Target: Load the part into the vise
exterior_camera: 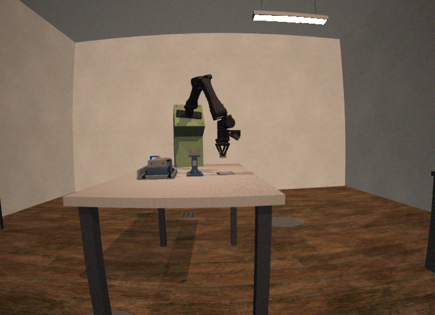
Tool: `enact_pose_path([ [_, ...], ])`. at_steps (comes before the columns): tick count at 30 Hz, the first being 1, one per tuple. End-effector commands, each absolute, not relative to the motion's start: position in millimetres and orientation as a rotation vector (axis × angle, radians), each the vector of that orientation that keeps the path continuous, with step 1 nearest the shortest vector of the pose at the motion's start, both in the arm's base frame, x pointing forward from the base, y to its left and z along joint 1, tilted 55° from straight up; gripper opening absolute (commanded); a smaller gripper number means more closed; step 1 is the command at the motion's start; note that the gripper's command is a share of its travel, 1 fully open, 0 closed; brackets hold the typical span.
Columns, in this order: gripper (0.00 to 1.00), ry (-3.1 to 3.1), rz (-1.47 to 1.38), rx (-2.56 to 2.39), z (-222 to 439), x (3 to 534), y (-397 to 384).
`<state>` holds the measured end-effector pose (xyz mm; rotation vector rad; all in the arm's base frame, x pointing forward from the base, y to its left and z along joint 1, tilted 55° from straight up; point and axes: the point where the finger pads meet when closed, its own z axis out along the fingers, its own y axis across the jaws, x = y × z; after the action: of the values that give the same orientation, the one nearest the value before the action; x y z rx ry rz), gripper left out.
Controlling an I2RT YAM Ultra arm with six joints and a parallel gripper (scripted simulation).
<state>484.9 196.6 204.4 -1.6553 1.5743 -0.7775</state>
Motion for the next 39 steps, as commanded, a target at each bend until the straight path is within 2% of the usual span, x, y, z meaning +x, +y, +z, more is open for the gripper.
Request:
enact_pose_path([
  [1,0.0,1.572,-0.762,-1.667,216,462,199],
  [25,0.0,1.571,-0.763,-1.666,261,393,190],
  [39,0.0,1.556,-0.761,-1.641,284,379,190],
])
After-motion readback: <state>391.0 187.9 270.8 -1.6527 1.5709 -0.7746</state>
